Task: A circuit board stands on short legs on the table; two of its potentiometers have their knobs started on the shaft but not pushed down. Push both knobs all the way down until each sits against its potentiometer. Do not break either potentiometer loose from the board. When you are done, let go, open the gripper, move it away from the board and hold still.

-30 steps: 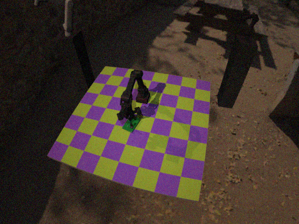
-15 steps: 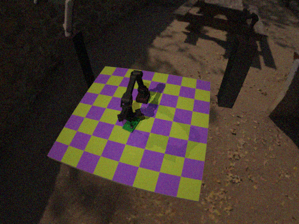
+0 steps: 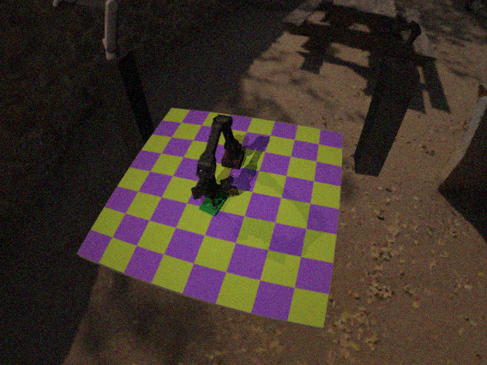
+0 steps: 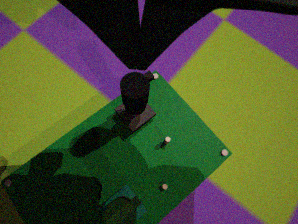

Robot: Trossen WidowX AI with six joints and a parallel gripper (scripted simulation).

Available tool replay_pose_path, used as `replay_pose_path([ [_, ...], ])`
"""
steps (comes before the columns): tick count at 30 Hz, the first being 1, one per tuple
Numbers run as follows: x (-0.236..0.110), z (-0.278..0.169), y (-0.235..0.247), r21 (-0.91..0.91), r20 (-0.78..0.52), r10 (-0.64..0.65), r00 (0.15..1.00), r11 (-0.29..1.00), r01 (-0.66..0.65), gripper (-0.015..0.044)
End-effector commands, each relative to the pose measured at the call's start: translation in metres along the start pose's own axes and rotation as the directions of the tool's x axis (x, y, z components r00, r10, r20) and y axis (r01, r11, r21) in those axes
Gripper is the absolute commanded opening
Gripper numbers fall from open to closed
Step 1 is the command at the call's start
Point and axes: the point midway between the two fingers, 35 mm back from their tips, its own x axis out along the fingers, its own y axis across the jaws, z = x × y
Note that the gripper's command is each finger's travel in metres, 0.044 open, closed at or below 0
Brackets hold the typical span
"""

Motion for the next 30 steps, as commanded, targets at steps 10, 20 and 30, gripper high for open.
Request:
replay_pose_path([
  [10, 0.0189, 0.0013, -0.0014, 0.004, 0.010, -0.010, 1.000, 1.000, 0.010, 0.0000],
  [20, 0.0187, 0.0013, -0.0014, 0.004, 0.010, -0.010, 1.000, 1.000, 0.010, 0.0000],
  [30, 0.0187, 0.0013, -0.0014, 0.004, 0.010, -0.010, 1.000, 1.000, 0.010, 0.0000],
])
